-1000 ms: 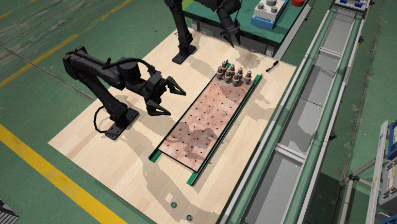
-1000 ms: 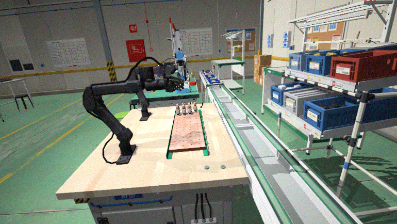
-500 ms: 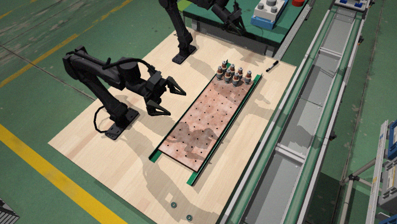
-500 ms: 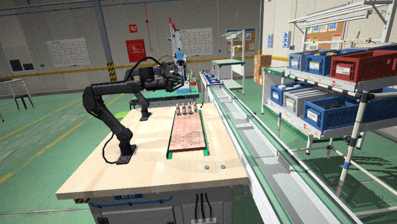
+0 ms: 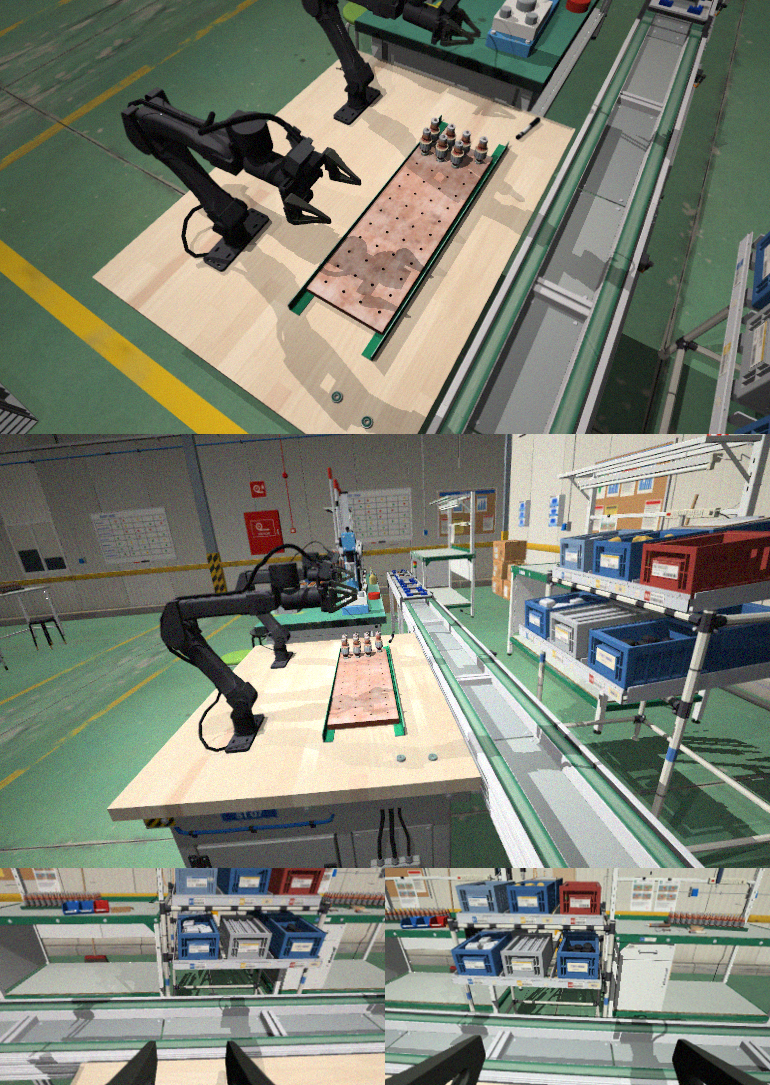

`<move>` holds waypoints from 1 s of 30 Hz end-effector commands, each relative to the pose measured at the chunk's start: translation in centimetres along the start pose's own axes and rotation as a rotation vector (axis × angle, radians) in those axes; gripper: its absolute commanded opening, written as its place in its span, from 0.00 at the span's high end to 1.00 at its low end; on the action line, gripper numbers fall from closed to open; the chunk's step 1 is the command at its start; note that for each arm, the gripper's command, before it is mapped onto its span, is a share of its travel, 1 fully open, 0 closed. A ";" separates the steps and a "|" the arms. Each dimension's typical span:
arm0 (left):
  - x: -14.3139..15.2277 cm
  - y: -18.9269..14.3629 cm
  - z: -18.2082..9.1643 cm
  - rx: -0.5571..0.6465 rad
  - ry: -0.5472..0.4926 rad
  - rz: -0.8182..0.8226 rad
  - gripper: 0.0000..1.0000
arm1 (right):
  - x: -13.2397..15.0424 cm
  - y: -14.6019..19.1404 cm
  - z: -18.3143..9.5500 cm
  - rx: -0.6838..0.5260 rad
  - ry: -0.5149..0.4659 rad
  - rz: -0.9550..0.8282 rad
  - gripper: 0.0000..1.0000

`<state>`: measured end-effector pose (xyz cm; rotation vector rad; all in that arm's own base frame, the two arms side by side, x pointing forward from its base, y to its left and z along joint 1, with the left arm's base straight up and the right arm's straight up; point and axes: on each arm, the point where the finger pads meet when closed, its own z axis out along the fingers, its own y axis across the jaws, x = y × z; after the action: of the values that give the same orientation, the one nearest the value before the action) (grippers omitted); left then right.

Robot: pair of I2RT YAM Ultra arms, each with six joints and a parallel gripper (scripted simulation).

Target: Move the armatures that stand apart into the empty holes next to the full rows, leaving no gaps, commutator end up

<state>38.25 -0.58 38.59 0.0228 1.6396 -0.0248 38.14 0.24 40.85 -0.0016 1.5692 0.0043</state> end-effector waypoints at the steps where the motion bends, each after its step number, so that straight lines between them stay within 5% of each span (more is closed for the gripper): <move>1: -3.4 0.0 -1.0 -0.026 -0.118 -0.020 0.63 | -2.5 -0.2 -0.8 0.012 -0.051 0.011 0.00; 30: -6.4 0.7 -1.8 -0.023 -0.178 -0.003 0.63 | -1.3 -0.4 -0.5 0.016 -0.040 -0.003 0.00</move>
<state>38.05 0.12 41.06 0.0016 1.5604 0.0005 38.14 0.00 40.85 0.0031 1.5692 -0.0005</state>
